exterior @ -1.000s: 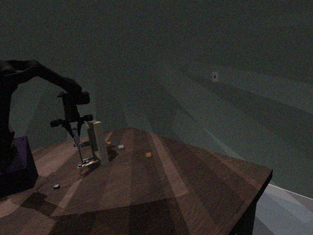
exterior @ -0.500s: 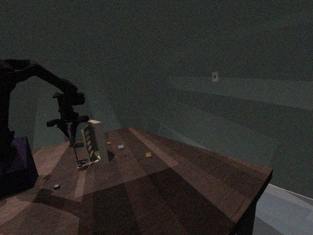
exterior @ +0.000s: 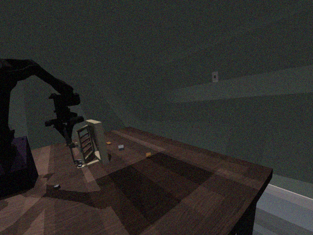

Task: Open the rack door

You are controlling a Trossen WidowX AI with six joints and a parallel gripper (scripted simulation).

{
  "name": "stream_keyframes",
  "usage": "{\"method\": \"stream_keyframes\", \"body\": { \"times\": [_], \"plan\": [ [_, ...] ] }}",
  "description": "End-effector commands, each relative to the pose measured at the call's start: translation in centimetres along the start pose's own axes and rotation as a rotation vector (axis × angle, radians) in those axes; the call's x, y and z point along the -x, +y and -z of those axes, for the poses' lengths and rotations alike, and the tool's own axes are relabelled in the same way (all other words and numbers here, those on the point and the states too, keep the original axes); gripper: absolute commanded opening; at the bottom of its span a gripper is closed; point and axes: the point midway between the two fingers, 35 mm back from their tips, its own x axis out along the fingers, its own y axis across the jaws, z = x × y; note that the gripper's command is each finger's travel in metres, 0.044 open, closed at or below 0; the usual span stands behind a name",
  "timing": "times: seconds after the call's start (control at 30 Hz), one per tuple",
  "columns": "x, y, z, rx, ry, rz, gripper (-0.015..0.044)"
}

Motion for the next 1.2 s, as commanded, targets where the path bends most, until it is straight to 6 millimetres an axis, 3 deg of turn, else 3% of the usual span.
{"method": "stream_keyframes", "body": {
  "times": [0.0, 1.17],
  "plan": [
    [-0.1, 0.4, -0.2, -0.078, -0.003, 0.004, 0.0018],
    [0.0, 6.2, -4.1, -0.621, -0.006, 0.0, 0.0018]
  ]
}}
